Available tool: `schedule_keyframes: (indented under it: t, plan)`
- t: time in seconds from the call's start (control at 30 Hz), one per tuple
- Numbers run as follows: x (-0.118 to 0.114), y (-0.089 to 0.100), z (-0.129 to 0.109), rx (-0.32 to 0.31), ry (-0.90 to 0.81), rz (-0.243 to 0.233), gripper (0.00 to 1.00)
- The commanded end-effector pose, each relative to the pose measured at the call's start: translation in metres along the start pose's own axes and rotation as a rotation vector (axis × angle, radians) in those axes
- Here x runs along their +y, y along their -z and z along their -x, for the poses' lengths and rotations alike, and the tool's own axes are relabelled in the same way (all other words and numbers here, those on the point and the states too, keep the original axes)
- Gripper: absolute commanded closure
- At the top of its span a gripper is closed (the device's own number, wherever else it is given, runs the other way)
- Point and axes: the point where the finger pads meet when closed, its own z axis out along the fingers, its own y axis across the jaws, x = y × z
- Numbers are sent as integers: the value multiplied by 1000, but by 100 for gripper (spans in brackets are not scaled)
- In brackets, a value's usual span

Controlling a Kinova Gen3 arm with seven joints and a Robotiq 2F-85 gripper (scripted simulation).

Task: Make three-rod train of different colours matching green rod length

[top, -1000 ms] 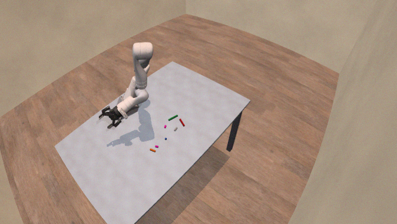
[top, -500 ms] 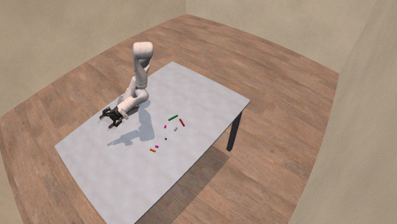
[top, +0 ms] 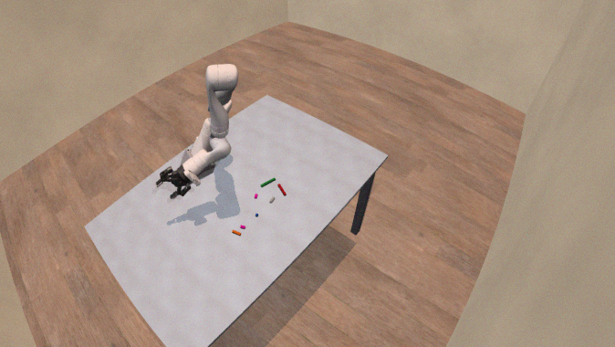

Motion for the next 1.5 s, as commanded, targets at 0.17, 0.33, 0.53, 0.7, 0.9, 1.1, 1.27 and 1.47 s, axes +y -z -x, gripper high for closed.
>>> schedule_keyframes:
  t: [0.17, 0.33, 0.53, 0.7, 0.9, 1.1, 1.27, 1.47]
  plan:
    - [-4, 1, 2, -10, 20, -14, 0]
    - [-8, 2, 4, -21, 43, -30, 0]
    - [-13, 3, 6, -31, 65, -46, 0]
    - [-18, 4, 8, -41, 87, -63, 0]
    - [-22, 6, 10, -50, 109, -81, 0]
    - [-27, 7, 12, -58, 131, -99, 0]
    - [-32, 9, 14, -66, 153, -118, 0]
    - [-37, 11, 16, -73, 175, -137, 0]
